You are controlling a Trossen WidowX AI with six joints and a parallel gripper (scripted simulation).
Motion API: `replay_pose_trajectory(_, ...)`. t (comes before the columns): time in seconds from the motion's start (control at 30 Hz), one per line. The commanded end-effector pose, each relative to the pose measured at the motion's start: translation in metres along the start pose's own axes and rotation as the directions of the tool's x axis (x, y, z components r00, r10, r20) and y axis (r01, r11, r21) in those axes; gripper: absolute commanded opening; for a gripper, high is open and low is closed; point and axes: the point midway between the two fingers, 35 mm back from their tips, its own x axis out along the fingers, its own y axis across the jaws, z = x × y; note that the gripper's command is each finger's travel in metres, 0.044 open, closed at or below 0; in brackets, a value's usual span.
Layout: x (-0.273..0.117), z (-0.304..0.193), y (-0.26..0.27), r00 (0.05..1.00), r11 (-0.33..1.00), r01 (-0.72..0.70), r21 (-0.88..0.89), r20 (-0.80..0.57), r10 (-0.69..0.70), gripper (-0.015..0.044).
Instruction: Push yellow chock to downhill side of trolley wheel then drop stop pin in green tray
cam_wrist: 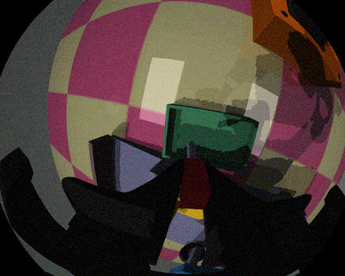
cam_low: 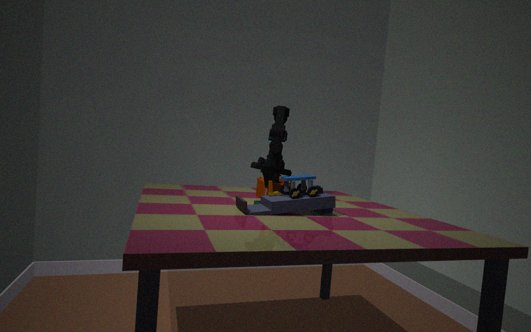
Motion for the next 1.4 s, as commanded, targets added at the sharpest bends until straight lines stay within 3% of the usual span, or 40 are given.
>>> replay_pose_trajectory(0.0, 0.013, 0.000, 0.005, 1.000, 1.000, -0.021, 0.002, 0.001, 0.021, 0.0000)
replay_pose_trajectory(0.37, 0.037, 0.001, 0.014, 1.000, 1.000, -0.022, 0.002, 0.001, 0.022, 0.0000)
replay_pose_trajectory(0.63, 0.037, 0.001, 0.009, 1.000, 1.000, -0.022, 0.002, 0.001, 0.022, 0.0190)
replay_pose_trajectory(1.37, 0.041, 0.001, -0.007, 1.000, 1.000, -0.020, 0.002, 0.001, 0.020, 0.0190)
